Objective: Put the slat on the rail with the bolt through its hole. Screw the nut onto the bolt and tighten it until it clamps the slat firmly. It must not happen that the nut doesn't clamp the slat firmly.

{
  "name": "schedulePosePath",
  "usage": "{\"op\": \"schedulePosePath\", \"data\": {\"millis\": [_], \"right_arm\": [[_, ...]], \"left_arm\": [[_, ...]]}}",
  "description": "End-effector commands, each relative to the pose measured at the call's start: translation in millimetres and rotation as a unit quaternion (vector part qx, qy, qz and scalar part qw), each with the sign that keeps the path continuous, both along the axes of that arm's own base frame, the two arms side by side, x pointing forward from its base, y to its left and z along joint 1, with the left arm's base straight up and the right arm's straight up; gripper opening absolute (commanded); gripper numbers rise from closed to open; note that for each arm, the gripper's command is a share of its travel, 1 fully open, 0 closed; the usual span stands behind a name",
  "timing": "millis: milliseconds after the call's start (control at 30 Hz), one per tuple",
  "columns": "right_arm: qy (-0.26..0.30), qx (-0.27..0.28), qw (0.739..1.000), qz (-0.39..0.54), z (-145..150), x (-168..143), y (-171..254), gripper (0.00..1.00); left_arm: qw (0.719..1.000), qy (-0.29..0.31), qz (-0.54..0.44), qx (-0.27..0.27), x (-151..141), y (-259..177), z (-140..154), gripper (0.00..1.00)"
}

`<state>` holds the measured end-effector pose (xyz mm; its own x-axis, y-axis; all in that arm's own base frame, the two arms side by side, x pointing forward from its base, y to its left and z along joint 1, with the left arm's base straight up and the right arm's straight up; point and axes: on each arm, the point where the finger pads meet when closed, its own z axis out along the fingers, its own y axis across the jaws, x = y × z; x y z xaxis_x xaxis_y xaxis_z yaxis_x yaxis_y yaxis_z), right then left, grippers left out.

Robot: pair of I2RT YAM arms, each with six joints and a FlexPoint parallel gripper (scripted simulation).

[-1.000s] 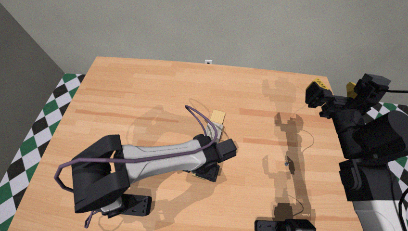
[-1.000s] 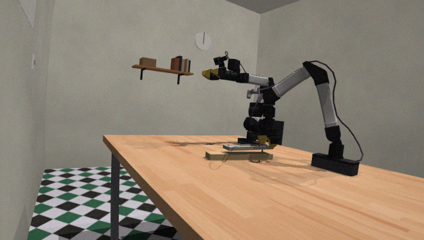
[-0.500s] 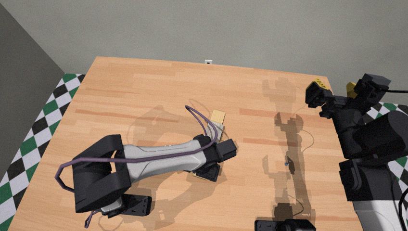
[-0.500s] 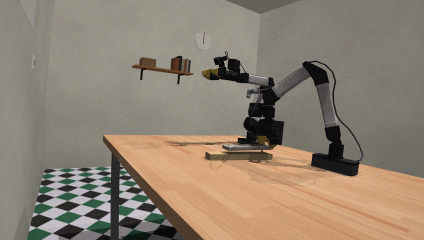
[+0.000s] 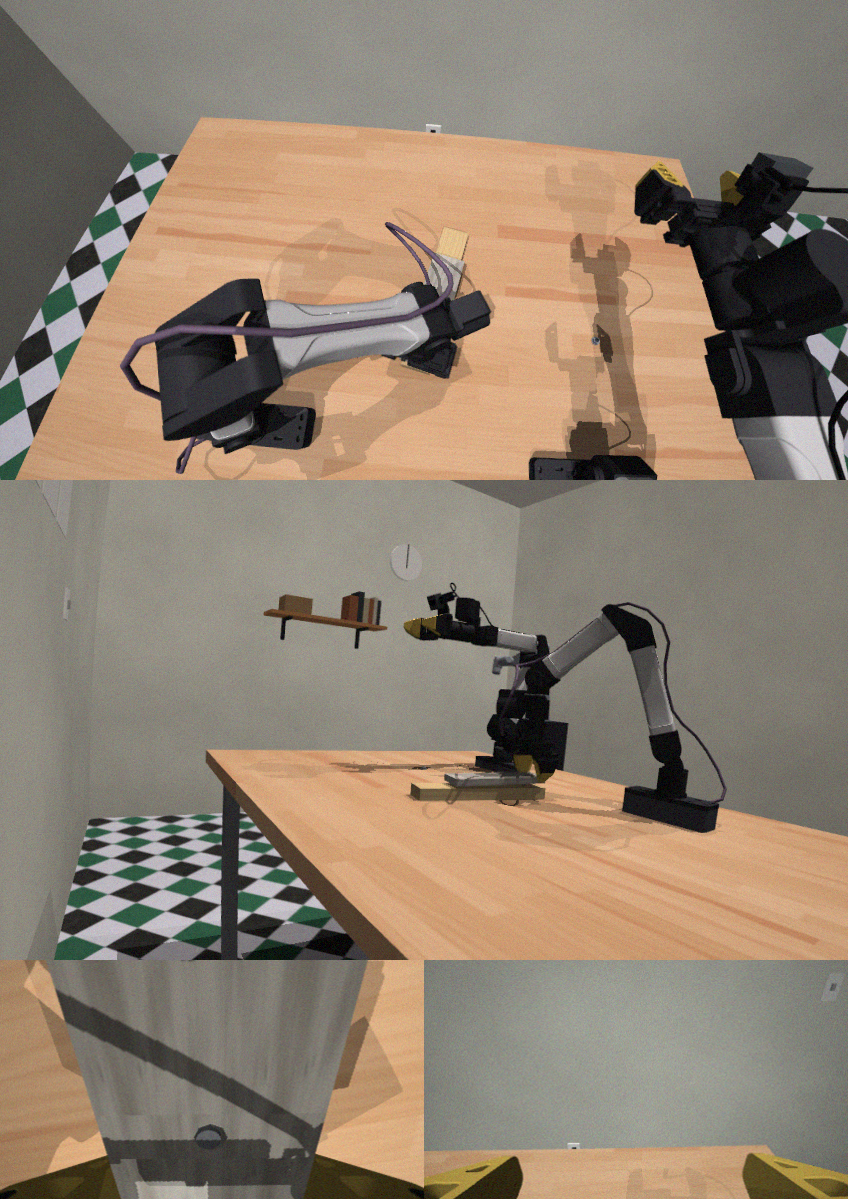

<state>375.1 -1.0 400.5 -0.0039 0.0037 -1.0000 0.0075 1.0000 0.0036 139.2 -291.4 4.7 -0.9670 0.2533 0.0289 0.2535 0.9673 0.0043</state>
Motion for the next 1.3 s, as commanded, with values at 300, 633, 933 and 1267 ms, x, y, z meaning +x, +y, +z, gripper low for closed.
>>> {"op": "schedulePosePath", "data": {"millis": [300, 633, 933, 1267], "right_arm": [[-0.008, -0.002, 1.000, 0.004, 6, -1, 1, 1.00], [-0.008, -0.002, 1.000, 0.004, 6, -1, 1, 1.00], [-0.008, -0.002, 1.000, 0.004, 6, -1, 1, 1.00], [-0.008, -0.002, 1.000, 0.004, 6, -1, 1, 1.00]], "left_arm": [[1.000, -0.016, 0.000, -0.010, 3, -6, -9, 0.67], [1.000, -0.014, 0.000, -0.006, 2, -4, -15, 0.67], [1.000, -0.012, -0.002, -0.002, 1, -3, -19, 0.67], [1.000, -0.015, -0.001, -0.009, 3, -5, -12, 0.67]]}}
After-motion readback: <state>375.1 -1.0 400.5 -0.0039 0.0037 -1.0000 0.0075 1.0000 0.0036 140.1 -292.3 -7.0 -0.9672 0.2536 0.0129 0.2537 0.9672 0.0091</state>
